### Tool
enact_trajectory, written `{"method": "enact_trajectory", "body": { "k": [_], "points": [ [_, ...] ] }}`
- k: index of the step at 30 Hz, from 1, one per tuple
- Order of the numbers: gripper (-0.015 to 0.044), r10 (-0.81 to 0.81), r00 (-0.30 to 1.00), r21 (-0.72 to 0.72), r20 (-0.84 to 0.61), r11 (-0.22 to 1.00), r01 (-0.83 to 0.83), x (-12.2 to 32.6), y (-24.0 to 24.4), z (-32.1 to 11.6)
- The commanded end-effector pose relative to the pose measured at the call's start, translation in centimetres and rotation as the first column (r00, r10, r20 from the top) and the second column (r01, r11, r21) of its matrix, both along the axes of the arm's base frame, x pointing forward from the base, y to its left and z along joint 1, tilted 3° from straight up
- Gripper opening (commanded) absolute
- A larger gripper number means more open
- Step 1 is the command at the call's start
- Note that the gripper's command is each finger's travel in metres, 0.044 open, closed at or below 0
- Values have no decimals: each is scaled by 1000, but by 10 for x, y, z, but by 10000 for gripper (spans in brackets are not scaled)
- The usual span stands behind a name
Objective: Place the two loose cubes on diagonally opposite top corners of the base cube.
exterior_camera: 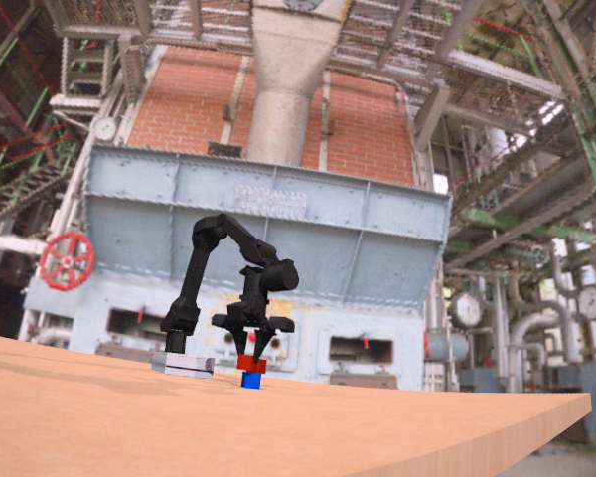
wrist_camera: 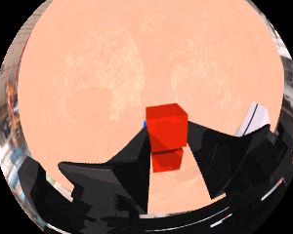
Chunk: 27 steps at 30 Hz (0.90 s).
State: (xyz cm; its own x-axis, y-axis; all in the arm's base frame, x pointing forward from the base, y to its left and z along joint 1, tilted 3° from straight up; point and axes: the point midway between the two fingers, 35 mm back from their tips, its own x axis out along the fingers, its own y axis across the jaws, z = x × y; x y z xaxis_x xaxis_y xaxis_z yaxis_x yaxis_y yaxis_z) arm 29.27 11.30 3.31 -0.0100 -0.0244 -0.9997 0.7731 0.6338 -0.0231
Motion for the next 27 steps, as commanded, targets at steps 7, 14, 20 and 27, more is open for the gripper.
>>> {"method": "enact_trajectory", "body": {
  "k": [7, 14, 20, 27],
  "points": [
    [105, -3, 1000, 4, -3, 1000, 3, 0, 1, -3],
    [105, -3, 1000, 4, -3, 1000, 3, 0, 1, -3],
    [105, -3, 1000, 4, -3, 1000, 3, 0, 1, -3],
    [205, -3, 1000, 4, -3, 1000, 3, 0, 1, -3]
  ]
}}
